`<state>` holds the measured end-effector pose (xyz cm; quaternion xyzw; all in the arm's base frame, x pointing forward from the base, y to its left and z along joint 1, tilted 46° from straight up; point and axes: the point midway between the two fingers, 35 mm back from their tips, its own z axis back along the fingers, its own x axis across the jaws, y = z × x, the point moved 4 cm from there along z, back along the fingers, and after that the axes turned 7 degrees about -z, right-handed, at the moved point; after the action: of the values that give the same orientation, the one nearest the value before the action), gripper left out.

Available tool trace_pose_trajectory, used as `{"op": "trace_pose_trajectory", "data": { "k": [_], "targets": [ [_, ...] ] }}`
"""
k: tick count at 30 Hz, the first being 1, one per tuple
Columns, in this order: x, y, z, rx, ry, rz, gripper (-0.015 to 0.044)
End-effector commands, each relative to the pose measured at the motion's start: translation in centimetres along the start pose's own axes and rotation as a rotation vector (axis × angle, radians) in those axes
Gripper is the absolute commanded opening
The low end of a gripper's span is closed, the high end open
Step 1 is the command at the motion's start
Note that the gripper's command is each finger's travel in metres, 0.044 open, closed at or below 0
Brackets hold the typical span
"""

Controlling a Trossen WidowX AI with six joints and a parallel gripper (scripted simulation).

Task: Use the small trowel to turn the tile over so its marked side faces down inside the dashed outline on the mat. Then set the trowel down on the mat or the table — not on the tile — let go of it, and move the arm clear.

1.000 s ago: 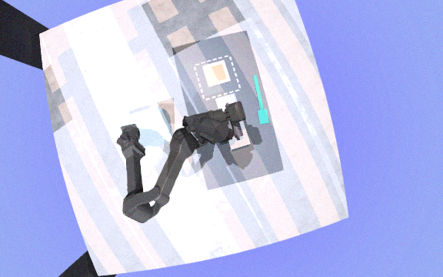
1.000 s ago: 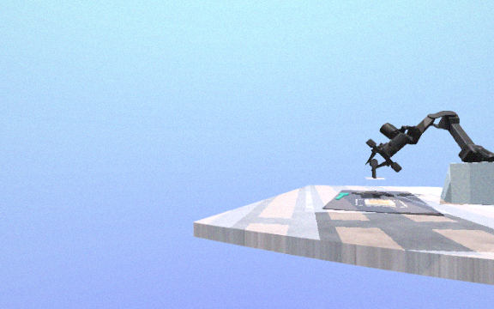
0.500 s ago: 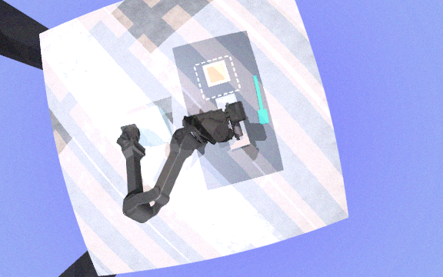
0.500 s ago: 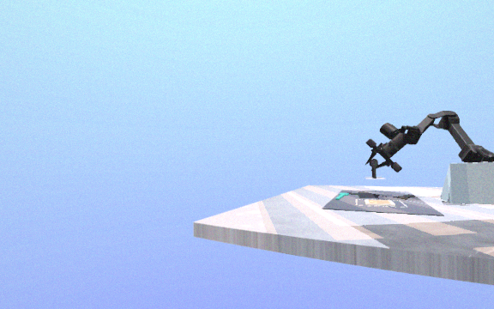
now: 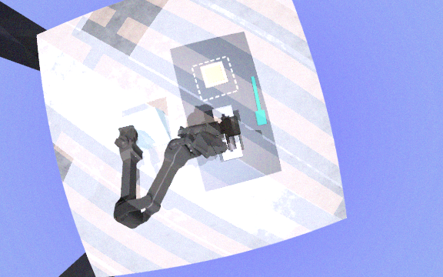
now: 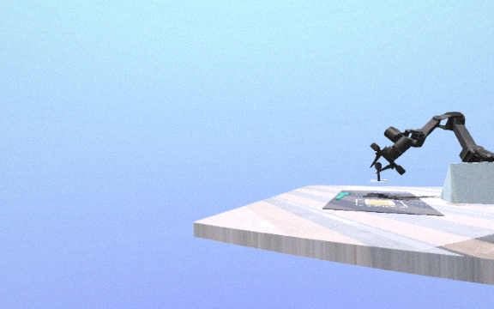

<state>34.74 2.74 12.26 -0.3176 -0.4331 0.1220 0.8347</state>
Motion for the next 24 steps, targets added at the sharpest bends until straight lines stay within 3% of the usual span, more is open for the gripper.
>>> {"op": "trace_pose_trajectory", "data": {
  "k": [1,24],
  "targets": [
    [-0.6,-2.1,0.7,-0.029,-0.021,-0.037,0.0],
    [-6.4,-10.2,4.0,-0.219,-0.053,-0.179,0.0]
  ]
}}
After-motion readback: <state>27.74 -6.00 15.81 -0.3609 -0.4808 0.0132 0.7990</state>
